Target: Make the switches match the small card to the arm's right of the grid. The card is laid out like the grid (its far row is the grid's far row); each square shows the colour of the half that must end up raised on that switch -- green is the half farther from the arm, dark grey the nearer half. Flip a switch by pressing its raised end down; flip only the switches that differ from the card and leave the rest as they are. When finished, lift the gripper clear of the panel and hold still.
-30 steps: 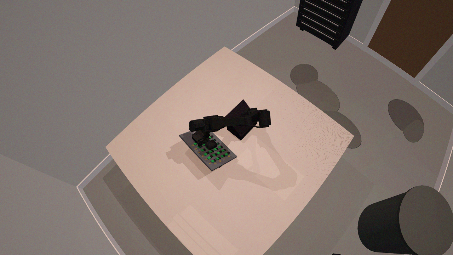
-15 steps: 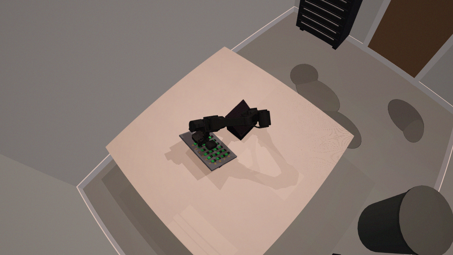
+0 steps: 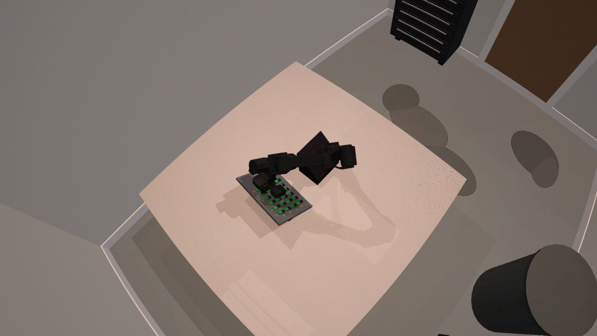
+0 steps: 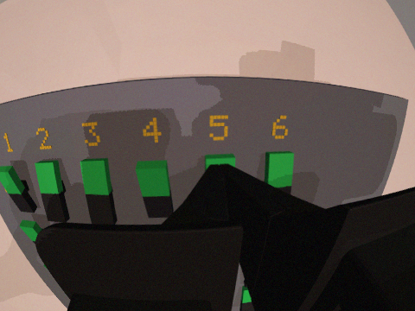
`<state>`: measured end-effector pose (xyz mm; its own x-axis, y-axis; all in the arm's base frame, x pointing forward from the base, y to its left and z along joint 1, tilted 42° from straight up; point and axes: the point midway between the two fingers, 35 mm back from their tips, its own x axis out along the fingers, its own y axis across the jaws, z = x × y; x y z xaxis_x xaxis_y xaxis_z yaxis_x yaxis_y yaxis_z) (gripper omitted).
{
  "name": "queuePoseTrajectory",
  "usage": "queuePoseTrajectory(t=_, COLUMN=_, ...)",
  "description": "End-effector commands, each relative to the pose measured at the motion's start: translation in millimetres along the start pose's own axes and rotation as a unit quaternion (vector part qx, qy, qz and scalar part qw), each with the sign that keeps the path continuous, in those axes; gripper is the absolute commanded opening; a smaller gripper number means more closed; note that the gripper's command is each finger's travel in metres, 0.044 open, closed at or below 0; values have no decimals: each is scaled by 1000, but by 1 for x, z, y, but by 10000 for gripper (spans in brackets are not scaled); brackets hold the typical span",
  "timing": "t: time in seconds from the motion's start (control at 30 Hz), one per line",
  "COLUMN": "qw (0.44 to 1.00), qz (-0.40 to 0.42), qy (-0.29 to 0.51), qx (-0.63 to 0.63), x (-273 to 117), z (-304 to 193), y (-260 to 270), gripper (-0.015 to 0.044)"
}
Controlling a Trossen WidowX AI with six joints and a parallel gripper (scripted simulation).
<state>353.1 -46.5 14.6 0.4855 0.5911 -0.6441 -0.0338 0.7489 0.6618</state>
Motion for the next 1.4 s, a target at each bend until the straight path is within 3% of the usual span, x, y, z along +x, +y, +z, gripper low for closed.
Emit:
queuePoseTrajectory(t=0.0, qw=1000, qz=-3, qy=1, qx=3, x=1, z=-1, y=-1, gripper=0)
queuePoseTrajectory(t=0.23, qw=1000, qz=-4, qy=-11, qx=3, x=-64, z=-3, y=-2, gripper=0)
queuePoseTrajectory(t=0.4, qw=1000, qz=-5, qy=-10, qx=3, x=-64, z=-4, y=7, gripper=0)
queuePoseTrajectory(t=0.77, qw=1000, qz=-2, qy=-9, qx=6, x=-62, z=-41, y=121, gripper=0)
queuePoseTrajectory(t=0.9, qw=1000, qz=-1, qy=-9, qx=6, x=-60, z=-42, y=123, gripper=0)
queuePoseTrajectory(t=1.03, qw=1000, qz=0, qy=2, qx=6, x=-29, z=-40, y=123, gripper=0)
queuePoseTrajectory(t=1.37, qw=1000, qz=0, qy=2, qx=6, x=-17, z=-40, y=124, gripper=0)
